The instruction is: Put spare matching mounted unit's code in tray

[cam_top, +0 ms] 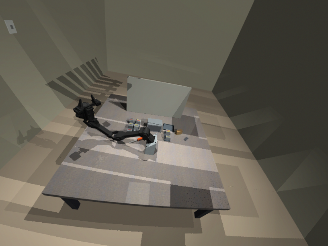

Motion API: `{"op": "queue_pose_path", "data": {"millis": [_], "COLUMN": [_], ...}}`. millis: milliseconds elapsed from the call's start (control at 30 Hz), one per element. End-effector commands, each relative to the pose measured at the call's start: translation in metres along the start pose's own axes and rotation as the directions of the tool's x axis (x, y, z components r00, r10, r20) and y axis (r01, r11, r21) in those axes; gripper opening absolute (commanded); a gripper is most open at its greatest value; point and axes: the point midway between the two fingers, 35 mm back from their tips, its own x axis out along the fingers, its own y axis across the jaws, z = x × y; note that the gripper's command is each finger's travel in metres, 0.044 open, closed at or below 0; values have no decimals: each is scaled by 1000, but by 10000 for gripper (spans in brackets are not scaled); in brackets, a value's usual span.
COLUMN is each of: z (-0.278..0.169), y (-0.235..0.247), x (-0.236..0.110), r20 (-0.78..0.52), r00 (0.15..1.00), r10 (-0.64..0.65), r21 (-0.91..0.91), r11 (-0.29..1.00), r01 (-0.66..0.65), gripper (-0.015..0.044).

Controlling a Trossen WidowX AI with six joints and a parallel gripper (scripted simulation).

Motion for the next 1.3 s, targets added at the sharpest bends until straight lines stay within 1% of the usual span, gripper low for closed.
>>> {"op": "queue_pose_path", "data": {"millis": [0, 33, 200, 300, 500, 633, 800, 933, 1033, 1167, 1233, 1267], "z": [0, 0, -1, -18, -61, -100, -147, -179, -200, -221, -225, -229], "y": [0, 0, 0, 2, 21, 53, 112, 170, 218, 284, 306, 323], "x": [0, 0, 2, 25, 84, 130, 172, 191, 195, 187, 182, 176], "r20": [0, 0, -4, -59, -176, -255, -321, -339, -336, -316, -312, -308], "r00": [1000, 1000, 1000, 998, 963, 886, 721, 542, 385, 158, 102, 45], "r10": [0, 0, 1, 21, 202, 388, 614, 769, 859, 935, 945, 950], "r21": [0, 0, 4, 62, 137, 205, 302, 389, 452, 526, 564, 581], "r11": [1000, 1000, 1000, 998, 974, 917, 788, 639, 506, 311, 270, 225], "r01": [0, 0, -1, -18, -179, -343, -536, -663, -735, -792, -780, -782], "gripper": [426, 440, 440, 440, 440, 440, 440, 440, 440, 440, 440, 440]}}
